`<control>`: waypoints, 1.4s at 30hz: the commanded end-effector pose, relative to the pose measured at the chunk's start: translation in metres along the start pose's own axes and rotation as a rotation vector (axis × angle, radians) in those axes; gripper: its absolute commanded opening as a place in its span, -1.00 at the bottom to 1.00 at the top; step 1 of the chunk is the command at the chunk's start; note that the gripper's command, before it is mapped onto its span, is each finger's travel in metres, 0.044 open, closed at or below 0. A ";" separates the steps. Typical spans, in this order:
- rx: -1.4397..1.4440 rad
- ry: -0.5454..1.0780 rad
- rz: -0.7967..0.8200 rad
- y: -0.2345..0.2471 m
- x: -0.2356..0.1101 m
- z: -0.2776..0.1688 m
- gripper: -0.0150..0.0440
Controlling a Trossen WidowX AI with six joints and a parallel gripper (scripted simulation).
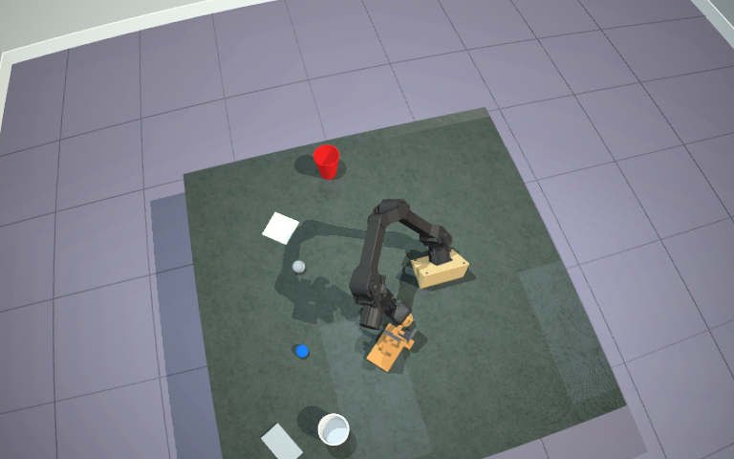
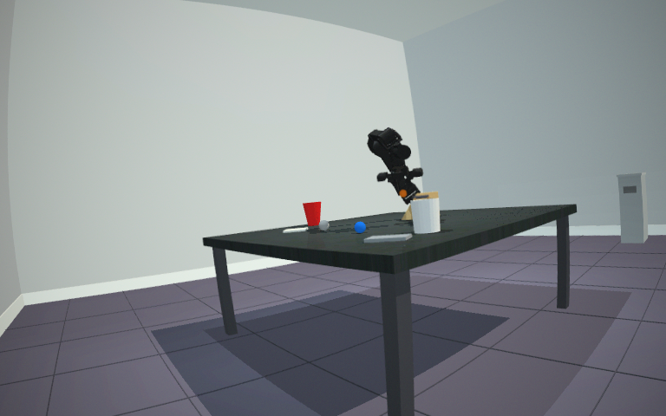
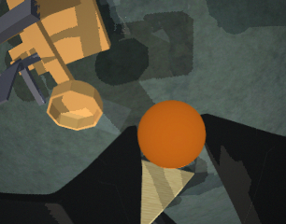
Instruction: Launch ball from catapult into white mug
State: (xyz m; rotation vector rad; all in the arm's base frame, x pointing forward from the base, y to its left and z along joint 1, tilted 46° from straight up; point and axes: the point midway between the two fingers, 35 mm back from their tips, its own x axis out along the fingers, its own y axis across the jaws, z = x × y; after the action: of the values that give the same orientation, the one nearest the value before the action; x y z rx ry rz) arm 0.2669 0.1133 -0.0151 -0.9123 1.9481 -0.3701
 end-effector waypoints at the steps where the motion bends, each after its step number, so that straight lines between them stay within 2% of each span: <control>1: -0.035 0.035 -0.011 0.021 0.005 -0.003 -0.49; 10: -0.121 0.127 -0.057 0.071 0.025 -0.013 -0.49; 31: -0.122 0.129 -0.058 0.072 0.054 -0.008 -0.49; 38: -0.117 0.130 -0.055 0.073 0.051 -0.009 -0.49; 42: -0.117 0.130 -0.055 0.073 0.051 -0.009 -0.14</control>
State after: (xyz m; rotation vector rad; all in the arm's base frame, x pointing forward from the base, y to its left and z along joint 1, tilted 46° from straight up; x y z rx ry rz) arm 0.2116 0.1245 -0.0851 -1.0421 2.0842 -0.3570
